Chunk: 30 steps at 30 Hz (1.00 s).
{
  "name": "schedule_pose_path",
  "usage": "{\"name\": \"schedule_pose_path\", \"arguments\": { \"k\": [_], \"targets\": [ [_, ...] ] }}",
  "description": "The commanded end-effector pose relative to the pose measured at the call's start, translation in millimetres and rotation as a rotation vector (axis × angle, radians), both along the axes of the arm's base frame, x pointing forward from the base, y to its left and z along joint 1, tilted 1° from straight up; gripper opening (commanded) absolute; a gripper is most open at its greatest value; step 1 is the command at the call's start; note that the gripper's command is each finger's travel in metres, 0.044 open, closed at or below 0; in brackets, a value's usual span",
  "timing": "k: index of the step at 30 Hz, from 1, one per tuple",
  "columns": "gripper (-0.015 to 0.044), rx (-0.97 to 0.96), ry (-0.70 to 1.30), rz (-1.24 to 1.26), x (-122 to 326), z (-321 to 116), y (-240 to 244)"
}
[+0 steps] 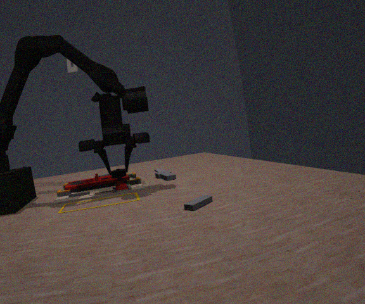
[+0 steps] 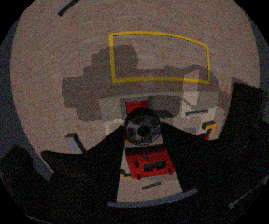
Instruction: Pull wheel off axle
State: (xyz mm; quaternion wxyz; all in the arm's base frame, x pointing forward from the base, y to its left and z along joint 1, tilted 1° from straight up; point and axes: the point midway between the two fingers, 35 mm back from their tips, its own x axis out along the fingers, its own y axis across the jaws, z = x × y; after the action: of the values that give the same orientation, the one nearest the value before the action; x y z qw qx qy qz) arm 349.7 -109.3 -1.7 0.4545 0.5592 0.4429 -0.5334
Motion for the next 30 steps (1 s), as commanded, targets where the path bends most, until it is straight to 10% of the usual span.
{"name": "schedule_pose_path", "arguments": {
  "k": [1, 30],
  "targets": [
    [0.0000, -0.002, 0.000, 0.002, -0.8, 3.7, -0.1],
    [0.0000, -0.004, -0.004, 0.004, -1.2, 13.3, -0.2]
  ]
}}
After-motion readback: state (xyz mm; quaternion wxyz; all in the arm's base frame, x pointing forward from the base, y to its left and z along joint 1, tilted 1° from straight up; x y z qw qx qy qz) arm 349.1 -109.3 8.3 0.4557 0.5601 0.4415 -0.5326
